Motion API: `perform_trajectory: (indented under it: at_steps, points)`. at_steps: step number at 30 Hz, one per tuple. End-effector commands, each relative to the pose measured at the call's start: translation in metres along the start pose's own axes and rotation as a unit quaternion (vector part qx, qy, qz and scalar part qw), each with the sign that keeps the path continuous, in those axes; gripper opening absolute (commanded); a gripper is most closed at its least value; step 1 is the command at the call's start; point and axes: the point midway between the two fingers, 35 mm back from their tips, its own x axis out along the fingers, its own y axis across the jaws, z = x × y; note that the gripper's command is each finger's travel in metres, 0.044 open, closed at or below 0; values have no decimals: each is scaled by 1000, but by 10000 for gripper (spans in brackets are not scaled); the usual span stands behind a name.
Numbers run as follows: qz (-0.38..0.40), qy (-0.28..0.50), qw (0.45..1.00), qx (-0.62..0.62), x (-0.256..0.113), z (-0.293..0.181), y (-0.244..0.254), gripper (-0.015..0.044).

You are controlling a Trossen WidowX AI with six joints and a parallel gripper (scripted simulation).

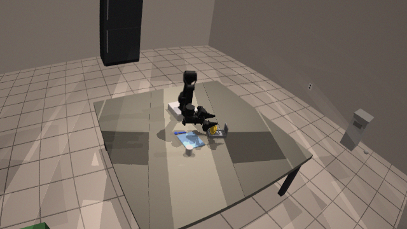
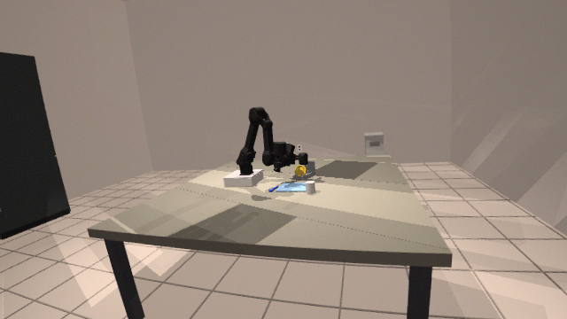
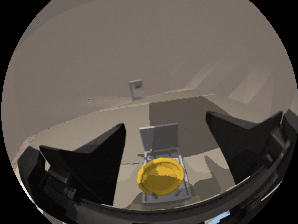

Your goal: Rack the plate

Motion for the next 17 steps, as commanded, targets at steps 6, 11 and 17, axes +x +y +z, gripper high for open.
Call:
perform_trajectory:
  at_steps: [6, 11, 17]
  points:
    - [1, -2, 1000, -2, 0, 35, -1, 400]
    - [-45, 4, 998, 43, 3, 39, -28, 400]
    - [-108, 23, 988, 104, 5, 41, -62, 400]
